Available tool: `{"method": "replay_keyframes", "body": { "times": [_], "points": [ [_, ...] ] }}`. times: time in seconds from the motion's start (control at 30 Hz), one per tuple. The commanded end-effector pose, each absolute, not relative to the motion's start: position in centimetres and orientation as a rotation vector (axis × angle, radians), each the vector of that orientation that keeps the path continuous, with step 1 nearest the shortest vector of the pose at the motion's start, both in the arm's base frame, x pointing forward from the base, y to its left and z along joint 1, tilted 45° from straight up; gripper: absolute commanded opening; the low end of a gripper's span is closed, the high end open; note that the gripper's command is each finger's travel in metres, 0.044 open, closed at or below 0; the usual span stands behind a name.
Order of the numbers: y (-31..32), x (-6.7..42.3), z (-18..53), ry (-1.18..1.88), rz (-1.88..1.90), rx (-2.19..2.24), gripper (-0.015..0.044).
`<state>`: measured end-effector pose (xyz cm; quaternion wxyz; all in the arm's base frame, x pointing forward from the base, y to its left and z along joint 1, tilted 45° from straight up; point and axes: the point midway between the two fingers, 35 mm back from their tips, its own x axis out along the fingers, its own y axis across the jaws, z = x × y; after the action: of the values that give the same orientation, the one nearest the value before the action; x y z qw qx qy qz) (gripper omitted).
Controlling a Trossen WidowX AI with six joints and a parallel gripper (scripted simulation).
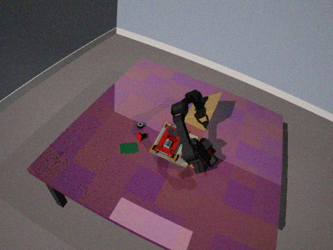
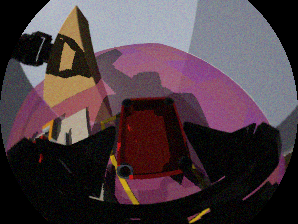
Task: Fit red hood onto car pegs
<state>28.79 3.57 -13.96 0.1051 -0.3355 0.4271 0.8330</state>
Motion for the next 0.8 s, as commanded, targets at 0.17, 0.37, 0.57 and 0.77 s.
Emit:
{"method": "replay_keyframes", "body": {
  "times": [0.17,0.37,0.57,0.77],
  "points": [
    [3.6,28.8,-13.9,1.259,2.455,-0.990,0.0302],
    [3.9,28.9,-13.6,1.258,2.455,-0.990,0.0222],
    [6.7,29.2,-10.9,1.256,2.455,-0.991,0.0065],
    [8.8,29.1,-8.7,1.254,2.456,-0.990,0.0000]
  ]
}}
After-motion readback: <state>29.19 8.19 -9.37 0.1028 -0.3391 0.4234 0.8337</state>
